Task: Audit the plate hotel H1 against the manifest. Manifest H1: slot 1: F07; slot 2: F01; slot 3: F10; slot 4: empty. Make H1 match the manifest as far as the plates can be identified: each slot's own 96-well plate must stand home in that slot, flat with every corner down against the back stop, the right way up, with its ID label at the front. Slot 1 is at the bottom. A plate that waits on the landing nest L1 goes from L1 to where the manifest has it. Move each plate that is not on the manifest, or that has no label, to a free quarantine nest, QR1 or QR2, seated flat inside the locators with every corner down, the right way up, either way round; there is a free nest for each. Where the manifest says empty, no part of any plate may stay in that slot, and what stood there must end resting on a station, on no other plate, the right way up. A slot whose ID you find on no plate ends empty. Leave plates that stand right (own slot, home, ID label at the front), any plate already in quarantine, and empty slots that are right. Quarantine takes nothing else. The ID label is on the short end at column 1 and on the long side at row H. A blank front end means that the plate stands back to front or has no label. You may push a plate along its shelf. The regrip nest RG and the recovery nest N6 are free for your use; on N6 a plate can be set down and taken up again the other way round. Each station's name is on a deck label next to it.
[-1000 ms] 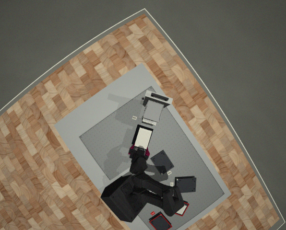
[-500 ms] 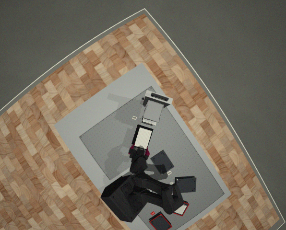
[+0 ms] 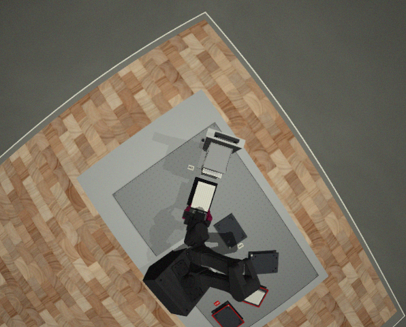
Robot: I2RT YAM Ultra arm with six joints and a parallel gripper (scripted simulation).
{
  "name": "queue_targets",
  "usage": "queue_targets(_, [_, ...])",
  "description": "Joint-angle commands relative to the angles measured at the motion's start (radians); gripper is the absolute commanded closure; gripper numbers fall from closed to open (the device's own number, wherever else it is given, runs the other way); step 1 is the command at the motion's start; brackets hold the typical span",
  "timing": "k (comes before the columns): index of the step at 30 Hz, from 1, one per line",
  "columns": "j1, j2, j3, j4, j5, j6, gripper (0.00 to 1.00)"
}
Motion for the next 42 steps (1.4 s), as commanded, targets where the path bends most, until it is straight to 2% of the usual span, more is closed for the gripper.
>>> queue_targets(1, [-0.001,0.005,0.001,0.026,-0.012,-0.002,0.14])
queue_targets(42, [-0.06,0.144,-0.01,0.187,-0.071,-0.018,0.14])
